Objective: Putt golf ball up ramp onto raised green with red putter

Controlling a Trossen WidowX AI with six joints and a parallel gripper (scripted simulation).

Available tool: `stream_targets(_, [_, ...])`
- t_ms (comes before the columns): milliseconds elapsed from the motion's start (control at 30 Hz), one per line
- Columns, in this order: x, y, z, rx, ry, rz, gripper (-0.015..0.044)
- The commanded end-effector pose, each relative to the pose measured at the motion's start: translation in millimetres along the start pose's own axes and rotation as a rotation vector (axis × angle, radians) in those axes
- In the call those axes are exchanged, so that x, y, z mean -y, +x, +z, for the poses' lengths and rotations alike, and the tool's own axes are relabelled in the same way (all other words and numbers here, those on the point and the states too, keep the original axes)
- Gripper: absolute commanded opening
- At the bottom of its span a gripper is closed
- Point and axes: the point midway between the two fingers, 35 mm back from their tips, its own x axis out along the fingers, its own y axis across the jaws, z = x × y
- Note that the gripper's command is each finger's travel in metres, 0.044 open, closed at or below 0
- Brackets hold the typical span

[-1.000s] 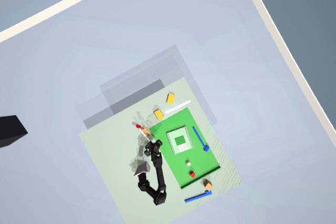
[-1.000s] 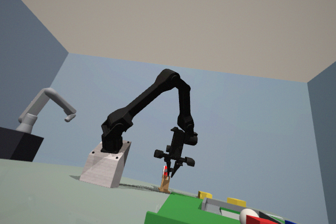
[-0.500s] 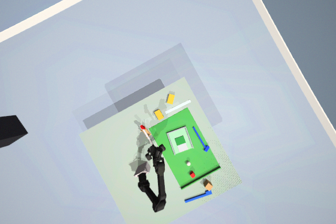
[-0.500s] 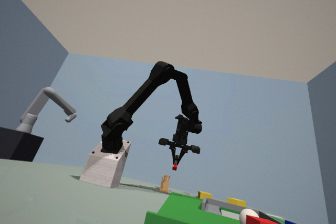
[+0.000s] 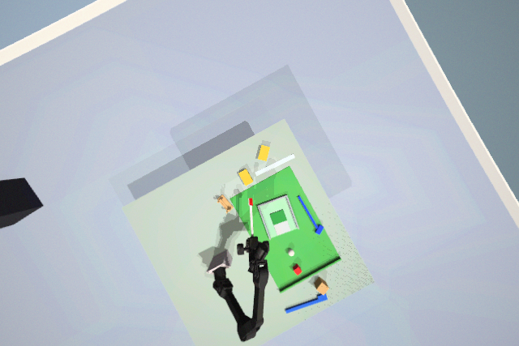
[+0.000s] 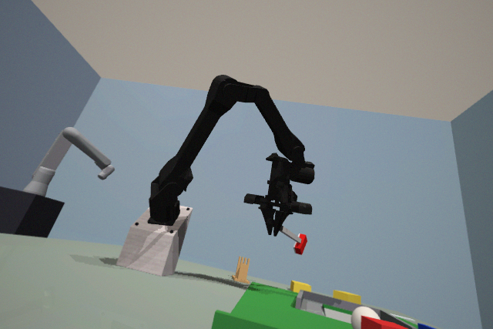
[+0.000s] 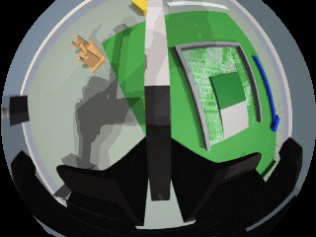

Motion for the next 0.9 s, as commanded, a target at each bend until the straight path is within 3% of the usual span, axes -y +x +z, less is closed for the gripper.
stream_targets(0, [15.0, -8.8, -20.5, -0.005, 0.118, -0.018, 0.0])
stream_targets(867, [67.9, -51.8, -191.6, -0.09, 0.945, -0.147, 0.0])
